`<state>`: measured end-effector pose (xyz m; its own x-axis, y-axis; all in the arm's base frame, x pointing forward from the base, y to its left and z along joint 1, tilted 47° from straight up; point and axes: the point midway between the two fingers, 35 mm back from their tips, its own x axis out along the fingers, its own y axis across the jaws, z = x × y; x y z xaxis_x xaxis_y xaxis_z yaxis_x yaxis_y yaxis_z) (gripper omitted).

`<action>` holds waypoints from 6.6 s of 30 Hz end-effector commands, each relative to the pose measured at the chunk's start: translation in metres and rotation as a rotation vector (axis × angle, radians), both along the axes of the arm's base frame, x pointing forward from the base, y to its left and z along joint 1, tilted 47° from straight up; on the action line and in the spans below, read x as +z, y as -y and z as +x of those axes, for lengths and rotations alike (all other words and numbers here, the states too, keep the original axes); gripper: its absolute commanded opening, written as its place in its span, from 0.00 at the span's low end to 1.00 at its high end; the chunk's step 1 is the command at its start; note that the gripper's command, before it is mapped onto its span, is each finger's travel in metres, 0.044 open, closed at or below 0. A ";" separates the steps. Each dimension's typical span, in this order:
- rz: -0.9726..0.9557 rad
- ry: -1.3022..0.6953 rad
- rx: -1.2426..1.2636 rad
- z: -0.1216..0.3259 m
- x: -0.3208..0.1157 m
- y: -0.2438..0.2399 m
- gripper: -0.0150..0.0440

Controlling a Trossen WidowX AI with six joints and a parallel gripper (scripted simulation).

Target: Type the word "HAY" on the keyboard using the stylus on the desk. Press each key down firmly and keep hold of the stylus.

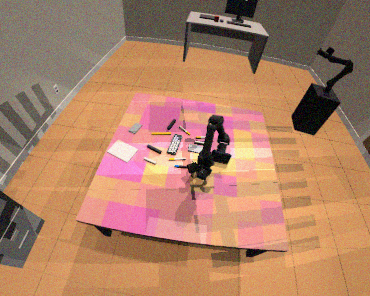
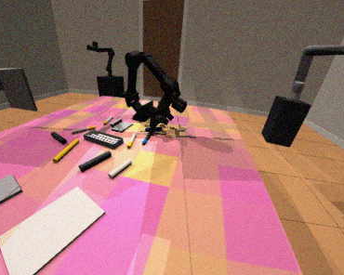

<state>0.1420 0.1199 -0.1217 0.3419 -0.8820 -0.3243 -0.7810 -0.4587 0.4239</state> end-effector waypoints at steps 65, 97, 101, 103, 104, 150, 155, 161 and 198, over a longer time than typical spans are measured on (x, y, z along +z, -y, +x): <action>0.166 0.444 -0.154 0.001 0.036 -0.032 0.51; 0.440 1.133 -0.403 0.002 0.036 -0.032 0.51; 0.578 1.483 -0.532 0.002 0.037 -0.032 0.51; 0.634 1.627 -0.585 0.002 0.037 -0.032 0.51; 0.651 1.671 -0.601 0.002 0.037 -0.032 0.51; 1.074 2.745 -0.999 0.001 0.038 -0.031 0.51; 1.018 2.603 -0.946 0.001 0.038 -0.031 0.51; 0.913 2.340 -0.849 0.001 0.037 -0.031 0.51; 0.272 0.713 -0.252 0.000 0.033 -0.029 0.51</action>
<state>0.1435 0.1519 -0.0871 0.3542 -0.8781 -0.3217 -0.8515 -0.1606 -0.4991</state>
